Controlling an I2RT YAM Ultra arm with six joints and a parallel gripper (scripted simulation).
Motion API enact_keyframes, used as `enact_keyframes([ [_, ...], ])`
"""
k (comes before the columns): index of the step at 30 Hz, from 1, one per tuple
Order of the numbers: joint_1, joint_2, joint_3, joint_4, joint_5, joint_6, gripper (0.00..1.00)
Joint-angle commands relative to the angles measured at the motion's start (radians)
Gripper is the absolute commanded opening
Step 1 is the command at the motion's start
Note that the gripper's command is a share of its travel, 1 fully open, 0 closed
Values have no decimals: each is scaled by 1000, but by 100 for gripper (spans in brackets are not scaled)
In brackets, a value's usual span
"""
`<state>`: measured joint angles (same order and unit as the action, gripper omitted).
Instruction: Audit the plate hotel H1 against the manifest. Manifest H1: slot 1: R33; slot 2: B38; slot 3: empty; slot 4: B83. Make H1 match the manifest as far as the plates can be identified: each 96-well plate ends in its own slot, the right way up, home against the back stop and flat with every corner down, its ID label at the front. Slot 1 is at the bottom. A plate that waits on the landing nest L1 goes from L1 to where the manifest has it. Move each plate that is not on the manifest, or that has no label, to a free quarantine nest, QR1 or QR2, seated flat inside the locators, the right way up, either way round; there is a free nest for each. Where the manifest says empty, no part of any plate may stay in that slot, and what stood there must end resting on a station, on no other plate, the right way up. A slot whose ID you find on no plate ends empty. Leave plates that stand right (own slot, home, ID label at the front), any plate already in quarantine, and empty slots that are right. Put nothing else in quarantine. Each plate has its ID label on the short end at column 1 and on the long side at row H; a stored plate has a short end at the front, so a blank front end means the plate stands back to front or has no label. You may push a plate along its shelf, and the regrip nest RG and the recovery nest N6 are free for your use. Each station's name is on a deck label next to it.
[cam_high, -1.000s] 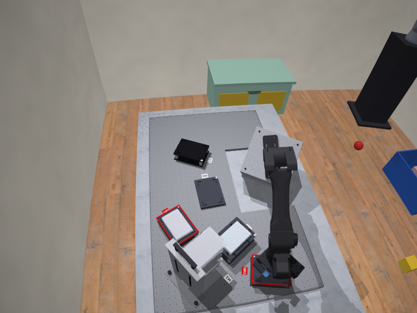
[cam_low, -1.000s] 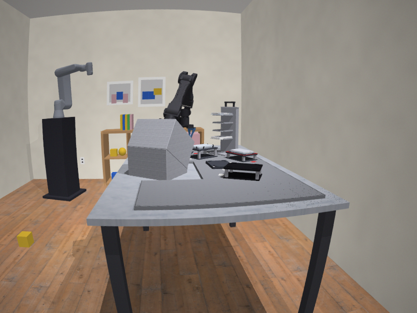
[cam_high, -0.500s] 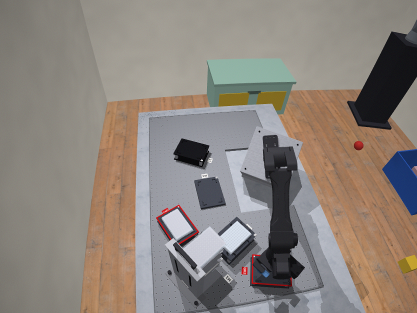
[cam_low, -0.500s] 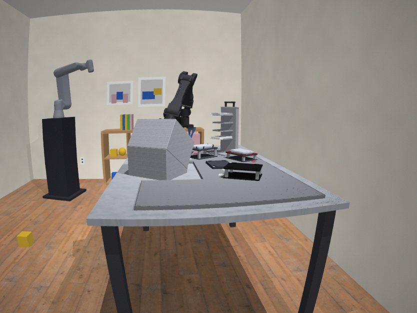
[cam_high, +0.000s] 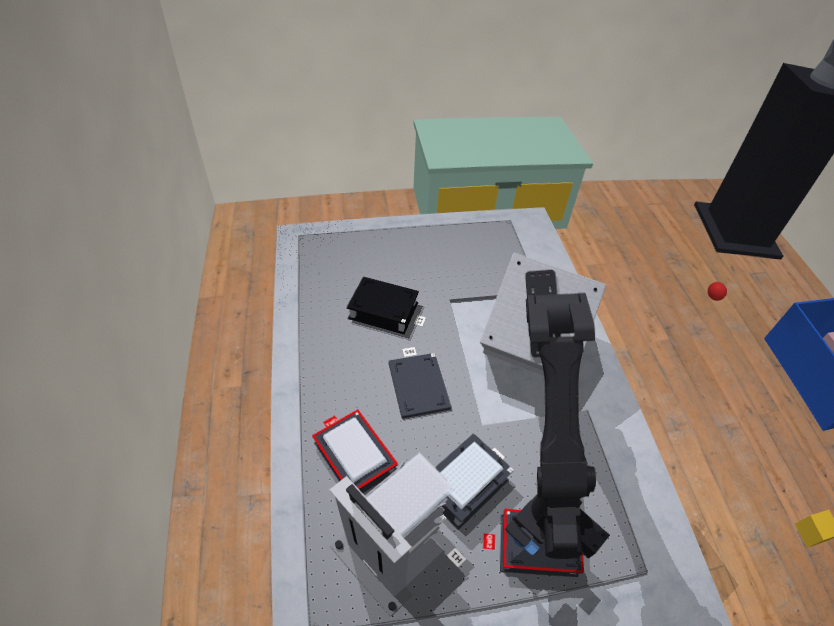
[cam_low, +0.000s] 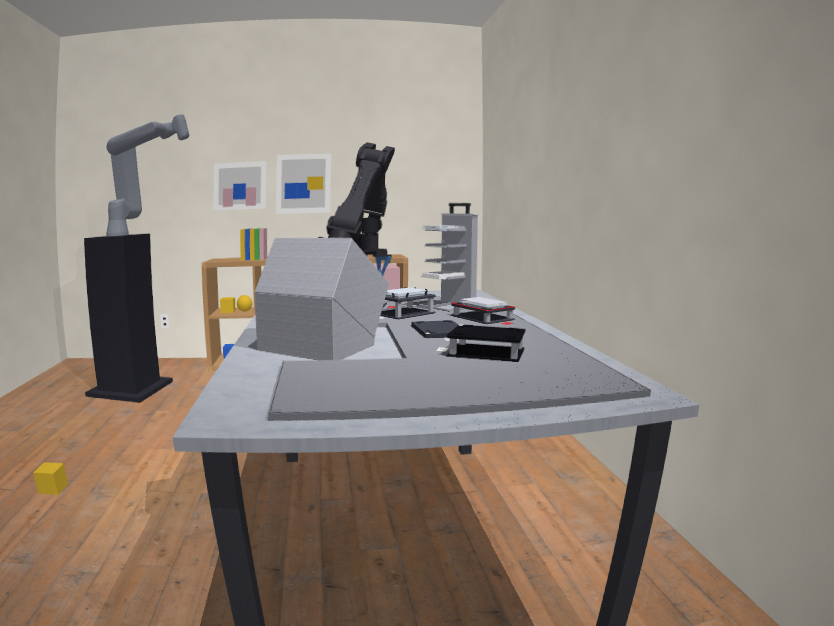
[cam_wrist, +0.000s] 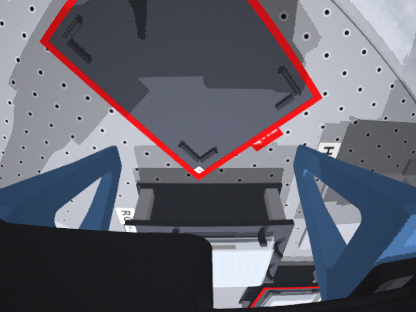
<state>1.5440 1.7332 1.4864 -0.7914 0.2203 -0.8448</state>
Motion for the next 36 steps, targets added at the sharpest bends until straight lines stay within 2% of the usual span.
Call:
enact_keyframes([
  [1, 1, -10, 3, 11, -8, -2, 100],
  [34, 1, -10, 3, 11, -8, -2, 100],
  [36, 10, -35, 28, 0, -13, -1, 100],
])
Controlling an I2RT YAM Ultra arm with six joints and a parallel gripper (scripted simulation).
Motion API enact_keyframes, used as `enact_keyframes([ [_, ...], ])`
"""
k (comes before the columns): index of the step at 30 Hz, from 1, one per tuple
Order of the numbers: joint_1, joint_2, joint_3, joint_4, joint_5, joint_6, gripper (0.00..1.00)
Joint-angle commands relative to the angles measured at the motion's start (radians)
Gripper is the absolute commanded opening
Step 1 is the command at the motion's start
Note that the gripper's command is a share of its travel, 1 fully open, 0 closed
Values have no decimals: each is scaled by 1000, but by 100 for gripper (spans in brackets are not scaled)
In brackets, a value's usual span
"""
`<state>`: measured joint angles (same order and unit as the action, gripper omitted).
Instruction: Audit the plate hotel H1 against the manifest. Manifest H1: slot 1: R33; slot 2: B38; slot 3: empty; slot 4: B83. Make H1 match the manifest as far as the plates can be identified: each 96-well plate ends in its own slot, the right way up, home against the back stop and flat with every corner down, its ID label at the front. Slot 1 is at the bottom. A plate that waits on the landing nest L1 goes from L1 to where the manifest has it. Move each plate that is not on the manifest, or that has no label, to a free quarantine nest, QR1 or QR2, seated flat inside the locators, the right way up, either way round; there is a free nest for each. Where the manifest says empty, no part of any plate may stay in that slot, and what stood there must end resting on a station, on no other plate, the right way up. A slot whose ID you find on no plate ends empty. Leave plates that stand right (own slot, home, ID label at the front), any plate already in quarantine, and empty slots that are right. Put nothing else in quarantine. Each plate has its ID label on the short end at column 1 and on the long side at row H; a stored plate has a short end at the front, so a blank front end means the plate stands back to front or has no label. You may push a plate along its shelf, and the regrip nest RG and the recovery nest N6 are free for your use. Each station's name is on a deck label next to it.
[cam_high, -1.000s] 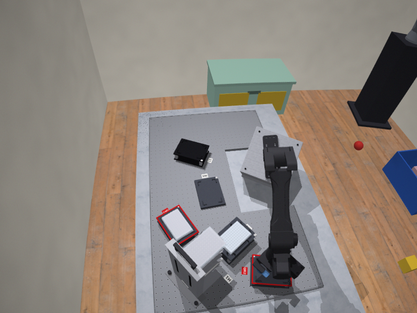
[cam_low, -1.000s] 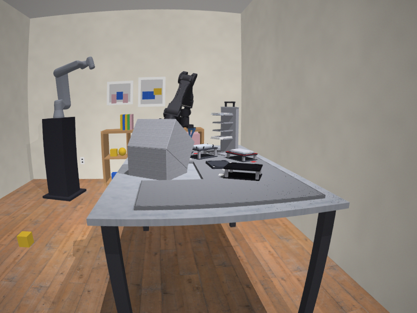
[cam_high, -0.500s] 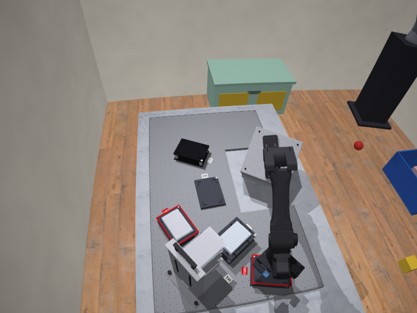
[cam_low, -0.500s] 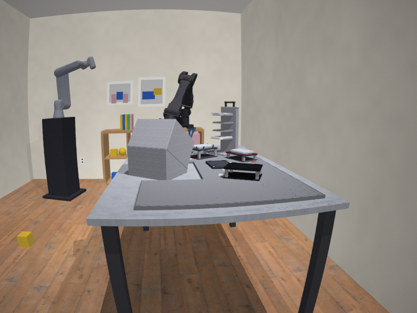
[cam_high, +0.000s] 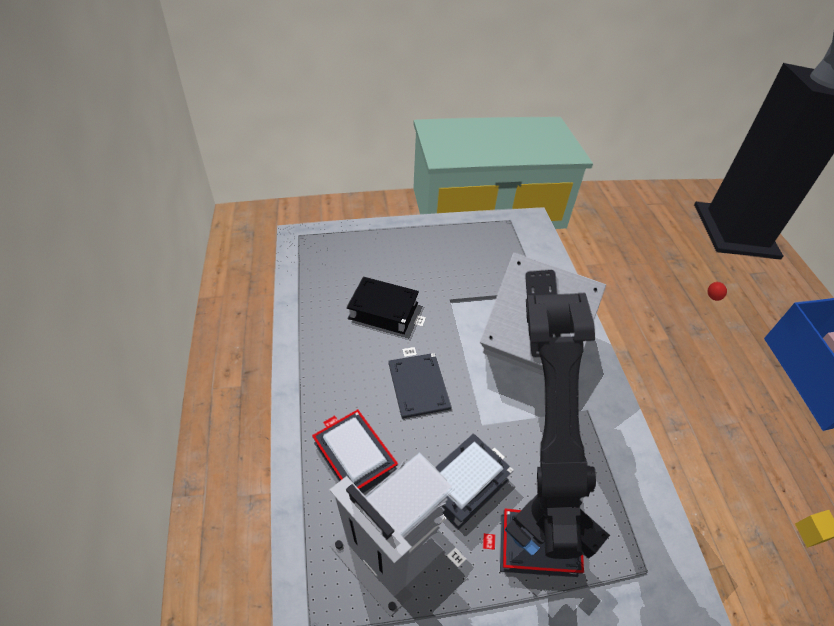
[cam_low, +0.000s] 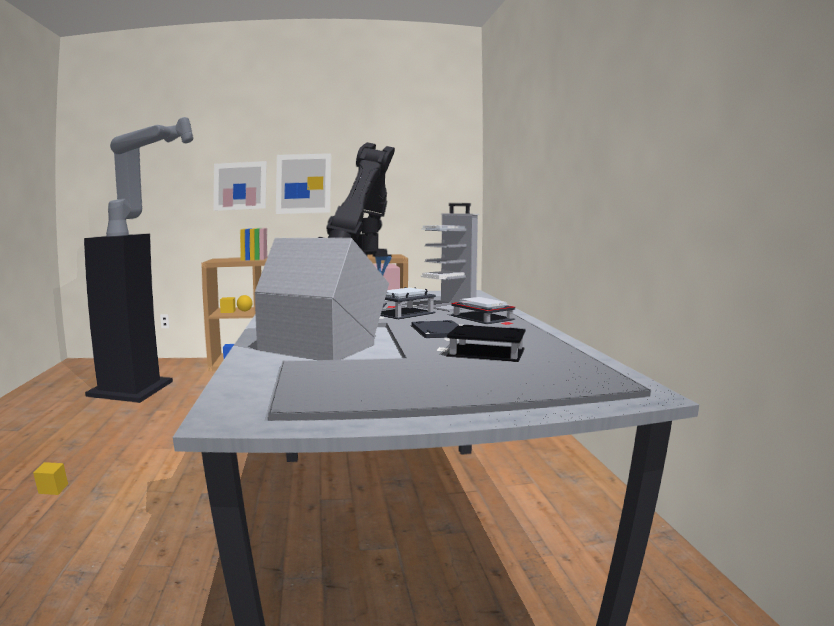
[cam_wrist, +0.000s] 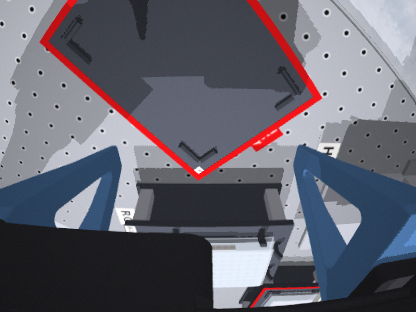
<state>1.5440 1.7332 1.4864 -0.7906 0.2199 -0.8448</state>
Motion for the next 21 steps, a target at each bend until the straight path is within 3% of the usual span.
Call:
enact_keyframes([
  [1, 14, -40, 26, -16, -12, 1, 100],
  [21, 33, -90, 72, -115, 8, 23, 100],
])
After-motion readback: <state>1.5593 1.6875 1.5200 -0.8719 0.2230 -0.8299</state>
